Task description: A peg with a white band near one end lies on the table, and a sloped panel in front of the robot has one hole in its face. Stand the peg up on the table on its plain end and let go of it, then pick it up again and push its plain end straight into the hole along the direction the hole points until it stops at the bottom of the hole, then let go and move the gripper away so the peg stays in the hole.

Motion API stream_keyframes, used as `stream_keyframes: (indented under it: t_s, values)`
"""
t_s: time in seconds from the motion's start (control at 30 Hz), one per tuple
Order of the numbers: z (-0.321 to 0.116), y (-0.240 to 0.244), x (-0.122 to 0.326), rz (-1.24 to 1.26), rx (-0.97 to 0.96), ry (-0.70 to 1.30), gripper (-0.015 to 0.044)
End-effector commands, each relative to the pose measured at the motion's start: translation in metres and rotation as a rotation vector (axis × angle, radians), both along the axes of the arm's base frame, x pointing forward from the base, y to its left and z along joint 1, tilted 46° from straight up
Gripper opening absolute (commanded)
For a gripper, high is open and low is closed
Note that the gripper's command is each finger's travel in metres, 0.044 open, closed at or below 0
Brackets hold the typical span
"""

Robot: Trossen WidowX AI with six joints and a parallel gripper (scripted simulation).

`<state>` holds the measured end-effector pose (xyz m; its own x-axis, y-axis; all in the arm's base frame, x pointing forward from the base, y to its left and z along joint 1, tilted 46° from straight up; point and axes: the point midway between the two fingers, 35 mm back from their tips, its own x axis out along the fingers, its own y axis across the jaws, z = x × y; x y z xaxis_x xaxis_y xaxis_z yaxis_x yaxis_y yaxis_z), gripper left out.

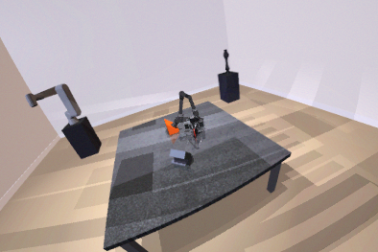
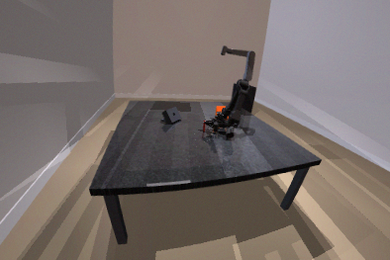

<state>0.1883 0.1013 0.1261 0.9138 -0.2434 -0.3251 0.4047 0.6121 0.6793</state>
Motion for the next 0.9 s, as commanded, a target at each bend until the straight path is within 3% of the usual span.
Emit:
stream_keyframes:
  t_s: [0.0,0.07,0.17,0.87]
  values:
    - [-0.0012,0.0022,-0.0009,0.001,0.000,0.001,0.0049]
    - [-0.0001,0.0002,-0.0002,-0.002,-0.001,-0.003,0.0056]
    - [-0.0001,0.0002,-0.0003,-0.003,-0.002,-0.004,0.0130]
    - [-0.0001,0.0002,-0.0003,-0.003,-0.002,-0.004,0.0130]
